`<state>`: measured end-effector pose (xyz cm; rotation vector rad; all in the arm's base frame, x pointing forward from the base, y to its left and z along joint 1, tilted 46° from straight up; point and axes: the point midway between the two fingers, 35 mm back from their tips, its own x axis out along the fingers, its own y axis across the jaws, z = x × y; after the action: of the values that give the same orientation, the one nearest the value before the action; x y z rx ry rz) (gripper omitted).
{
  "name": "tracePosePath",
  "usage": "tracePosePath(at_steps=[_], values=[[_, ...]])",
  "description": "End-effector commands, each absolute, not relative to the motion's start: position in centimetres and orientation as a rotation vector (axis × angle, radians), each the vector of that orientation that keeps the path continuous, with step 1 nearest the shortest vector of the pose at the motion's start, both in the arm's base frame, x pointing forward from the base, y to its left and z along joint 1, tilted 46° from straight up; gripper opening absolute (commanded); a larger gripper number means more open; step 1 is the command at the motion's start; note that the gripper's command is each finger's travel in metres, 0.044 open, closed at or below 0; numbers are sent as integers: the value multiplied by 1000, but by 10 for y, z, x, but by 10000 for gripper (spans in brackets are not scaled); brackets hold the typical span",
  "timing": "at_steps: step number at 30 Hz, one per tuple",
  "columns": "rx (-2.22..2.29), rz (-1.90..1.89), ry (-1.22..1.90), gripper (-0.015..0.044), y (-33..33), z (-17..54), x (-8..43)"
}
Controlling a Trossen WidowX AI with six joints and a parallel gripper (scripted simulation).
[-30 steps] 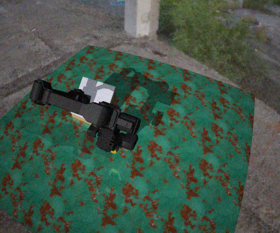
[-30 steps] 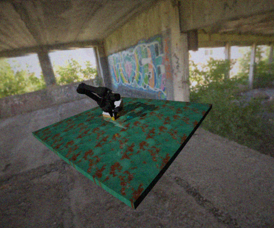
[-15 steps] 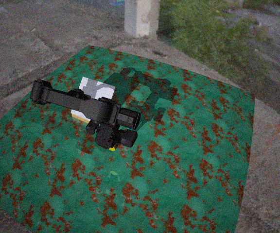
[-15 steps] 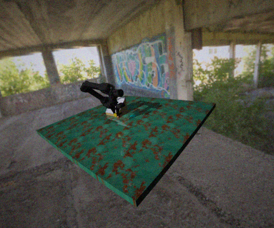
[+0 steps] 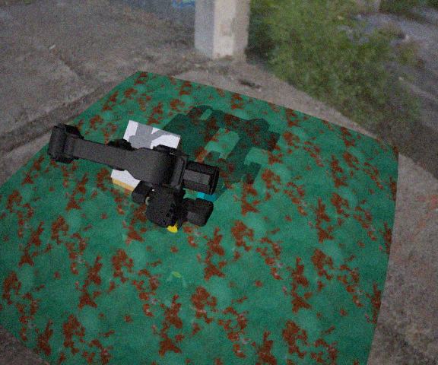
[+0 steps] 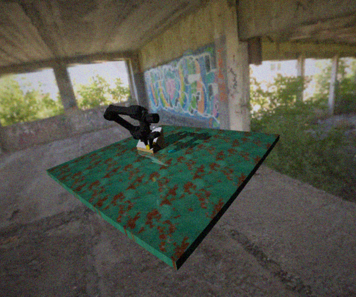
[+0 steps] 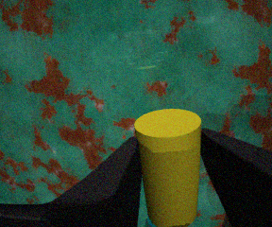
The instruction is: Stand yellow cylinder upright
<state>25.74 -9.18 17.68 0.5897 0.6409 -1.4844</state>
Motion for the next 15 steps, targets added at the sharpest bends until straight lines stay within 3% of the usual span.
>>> tracePosePath(at_steps=[1, 15], values=[[589, -1489, 630, 105, -89, 182, 257], [433, -1402, 769, 105, -75, 175, 261]])
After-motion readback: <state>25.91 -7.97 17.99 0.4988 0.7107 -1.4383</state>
